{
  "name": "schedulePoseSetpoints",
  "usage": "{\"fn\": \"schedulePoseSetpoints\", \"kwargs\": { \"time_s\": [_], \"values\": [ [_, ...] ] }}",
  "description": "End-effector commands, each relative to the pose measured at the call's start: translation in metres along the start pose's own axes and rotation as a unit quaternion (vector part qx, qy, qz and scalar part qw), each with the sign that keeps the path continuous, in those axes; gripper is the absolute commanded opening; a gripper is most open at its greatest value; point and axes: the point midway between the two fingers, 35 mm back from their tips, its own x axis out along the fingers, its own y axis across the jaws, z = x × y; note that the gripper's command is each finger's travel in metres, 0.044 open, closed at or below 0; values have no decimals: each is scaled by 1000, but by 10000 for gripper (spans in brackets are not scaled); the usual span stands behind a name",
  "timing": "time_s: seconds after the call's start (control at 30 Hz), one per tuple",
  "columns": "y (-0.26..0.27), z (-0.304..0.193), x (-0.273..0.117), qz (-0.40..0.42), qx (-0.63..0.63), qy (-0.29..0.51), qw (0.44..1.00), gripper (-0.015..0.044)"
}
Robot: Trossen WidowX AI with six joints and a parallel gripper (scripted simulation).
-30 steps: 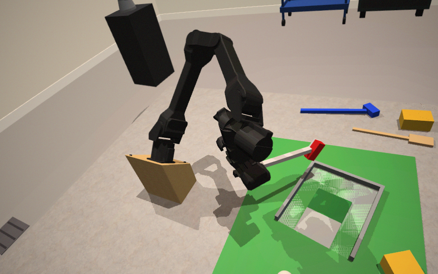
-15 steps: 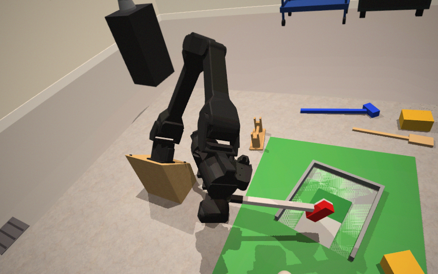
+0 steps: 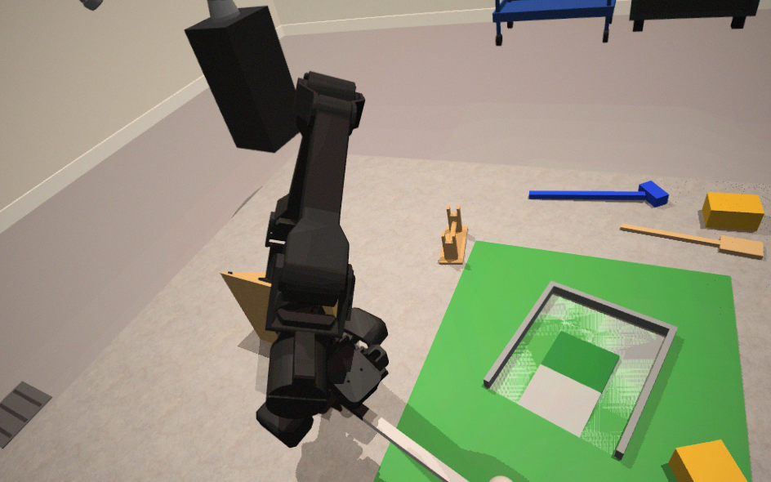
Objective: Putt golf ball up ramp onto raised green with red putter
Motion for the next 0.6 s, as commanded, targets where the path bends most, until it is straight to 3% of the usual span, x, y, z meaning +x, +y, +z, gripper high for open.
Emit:
{"fn": "schedulePoseSetpoints", "kwargs": {
  "time_s": [0.0, 0.33, 0.57],
  "values": [
    [-8, -1, -1, -3, 20, -2, 1000, 0],
    [-8, 0, 38, -2, 20, -2, 1000, 0],
    [-8, 0, 45, -2, 20, -2, 1000, 0]
  ]
}}
